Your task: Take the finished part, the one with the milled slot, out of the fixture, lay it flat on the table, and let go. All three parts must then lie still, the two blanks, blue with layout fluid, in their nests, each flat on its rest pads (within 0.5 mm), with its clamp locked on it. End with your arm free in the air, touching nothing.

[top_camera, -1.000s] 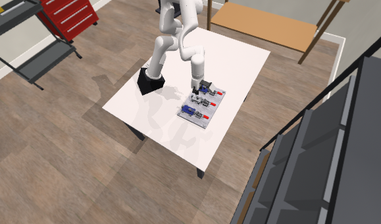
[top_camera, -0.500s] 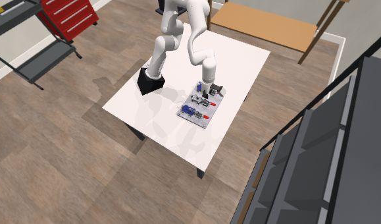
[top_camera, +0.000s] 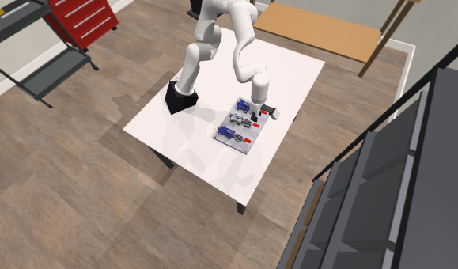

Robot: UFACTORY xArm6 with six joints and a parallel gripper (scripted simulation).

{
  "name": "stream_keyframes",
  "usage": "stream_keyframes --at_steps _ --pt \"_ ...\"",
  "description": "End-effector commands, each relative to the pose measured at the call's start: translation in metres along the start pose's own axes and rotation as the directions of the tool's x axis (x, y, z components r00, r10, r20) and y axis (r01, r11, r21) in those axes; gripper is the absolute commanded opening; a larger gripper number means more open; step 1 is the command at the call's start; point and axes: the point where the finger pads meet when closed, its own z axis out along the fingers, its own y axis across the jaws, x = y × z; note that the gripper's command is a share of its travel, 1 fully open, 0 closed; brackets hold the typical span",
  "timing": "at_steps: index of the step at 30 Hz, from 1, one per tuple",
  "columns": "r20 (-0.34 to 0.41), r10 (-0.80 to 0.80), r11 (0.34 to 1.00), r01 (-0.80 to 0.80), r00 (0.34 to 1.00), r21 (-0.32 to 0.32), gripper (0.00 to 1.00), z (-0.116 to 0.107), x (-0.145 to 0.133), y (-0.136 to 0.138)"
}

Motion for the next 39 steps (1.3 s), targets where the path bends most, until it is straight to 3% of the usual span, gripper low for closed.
stream_keyframes --at_steps 1,15,28,39 --pt "-0.002 -0.001 1.0 0.001 1.0 -0.001 0.47 -0.001 0.003 0.0" --pt "-0.002 -0.001 1.0 0.001 1.0 -0.001 0.47 0.021 0.004 0.0" --pt "-0.002 -0.001 1.0 0.001 1.0 -0.001 0.47 0.061 0.004 0.0" --pt "-0.002 -0.001 1.0 0.001 1.0 -0.001 0.47 0.067 0.004 0.0"
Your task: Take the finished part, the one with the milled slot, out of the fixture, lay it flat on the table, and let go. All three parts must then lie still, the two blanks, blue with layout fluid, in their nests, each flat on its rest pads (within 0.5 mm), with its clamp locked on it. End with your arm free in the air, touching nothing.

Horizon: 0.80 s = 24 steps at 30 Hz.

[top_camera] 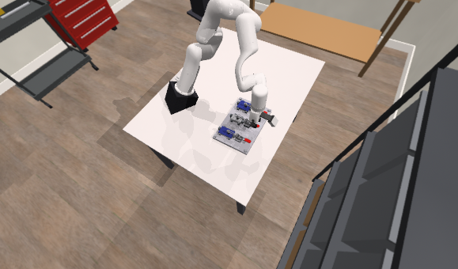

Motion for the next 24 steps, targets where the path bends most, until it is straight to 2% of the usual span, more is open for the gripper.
stream_keyframes --at_steps 1,17,24 --pt "-0.004 -0.001 1.0 0.001 1.0 -0.001 0.47 0.0008 0.0017 0.0001" --pt "-0.004 -0.001 1.0 0.001 1.0 -0.001 0.47 0.0015 0.0017 0.0001" --pt "-0.004 -0.001 1.0 0.001 1.0 -0.001 0.47 0.0107 0.0022 0.0001"
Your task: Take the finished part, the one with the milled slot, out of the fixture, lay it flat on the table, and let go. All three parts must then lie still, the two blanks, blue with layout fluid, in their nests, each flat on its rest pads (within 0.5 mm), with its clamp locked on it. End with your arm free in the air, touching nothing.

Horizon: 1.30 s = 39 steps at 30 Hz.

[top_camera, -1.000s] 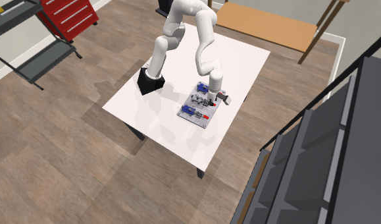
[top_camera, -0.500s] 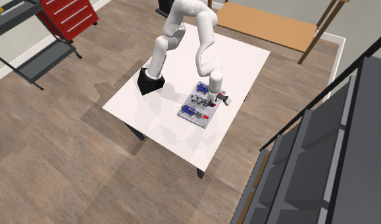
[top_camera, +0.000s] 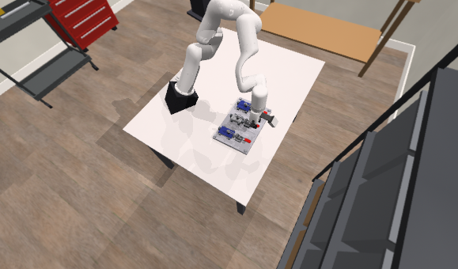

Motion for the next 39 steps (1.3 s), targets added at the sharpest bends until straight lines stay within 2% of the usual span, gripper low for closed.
stream_keyframes --at_steps 1,12,30,31,39 --pt "-0.003 -0.001 1.0 0.001 1.0 -0.001 0.47 0.008 0.002 0.0" --pt "-0.003 -0.001 1.0 0.001 1.0 -0.001 0.47 0.022 0.003 0.0" --pt "-0.003 -0.001 1.0 0.001 1.0 -0.001 0.47 0.023 0.003 0.0" --pt "-0.003 -0.001 1.0 0.001 1.0 -0.001 0.0 0.023 0.003 0.0" --pt "-0.003 -0.001 1.0 0.001 1.0 -0.001 0.0 0.023 0.003 0.0"
